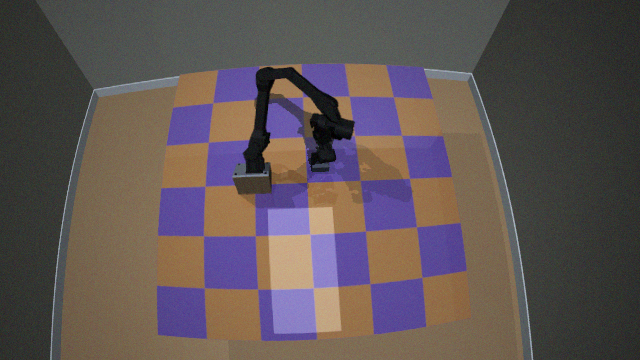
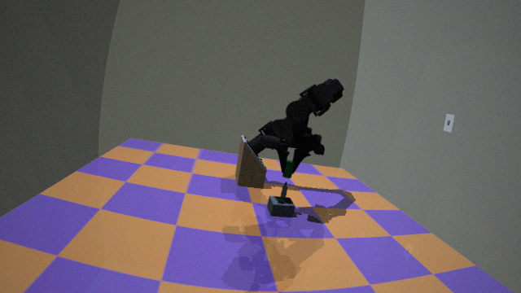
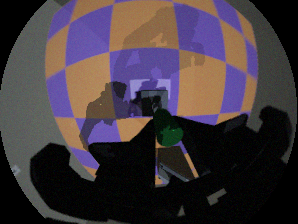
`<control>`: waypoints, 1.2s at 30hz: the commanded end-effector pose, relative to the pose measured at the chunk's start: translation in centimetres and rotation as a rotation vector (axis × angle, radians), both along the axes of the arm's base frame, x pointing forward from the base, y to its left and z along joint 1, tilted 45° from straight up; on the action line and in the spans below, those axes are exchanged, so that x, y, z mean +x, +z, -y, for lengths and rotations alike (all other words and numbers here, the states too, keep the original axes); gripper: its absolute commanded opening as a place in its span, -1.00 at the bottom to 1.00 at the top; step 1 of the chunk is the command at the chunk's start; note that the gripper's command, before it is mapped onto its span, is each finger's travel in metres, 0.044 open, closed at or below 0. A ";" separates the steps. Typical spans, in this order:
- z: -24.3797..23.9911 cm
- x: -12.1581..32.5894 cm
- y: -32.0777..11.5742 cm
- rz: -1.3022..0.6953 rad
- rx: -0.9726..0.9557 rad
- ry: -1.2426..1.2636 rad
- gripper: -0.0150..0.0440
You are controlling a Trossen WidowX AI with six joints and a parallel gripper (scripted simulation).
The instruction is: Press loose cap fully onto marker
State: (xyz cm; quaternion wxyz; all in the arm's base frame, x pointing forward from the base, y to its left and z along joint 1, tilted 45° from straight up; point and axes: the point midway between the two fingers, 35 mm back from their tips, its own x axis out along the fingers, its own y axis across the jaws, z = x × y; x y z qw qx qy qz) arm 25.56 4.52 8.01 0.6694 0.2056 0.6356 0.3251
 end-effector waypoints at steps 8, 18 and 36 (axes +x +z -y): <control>-0.8 0.0 -0.5 0.000 0.003 -0.004 -0.49; -1.9 0.1 -1.7 0.000 0.002 -0.004 -0.49; -3.9 -0.1 -3.7 0.000 0.005 -0.004 -0.49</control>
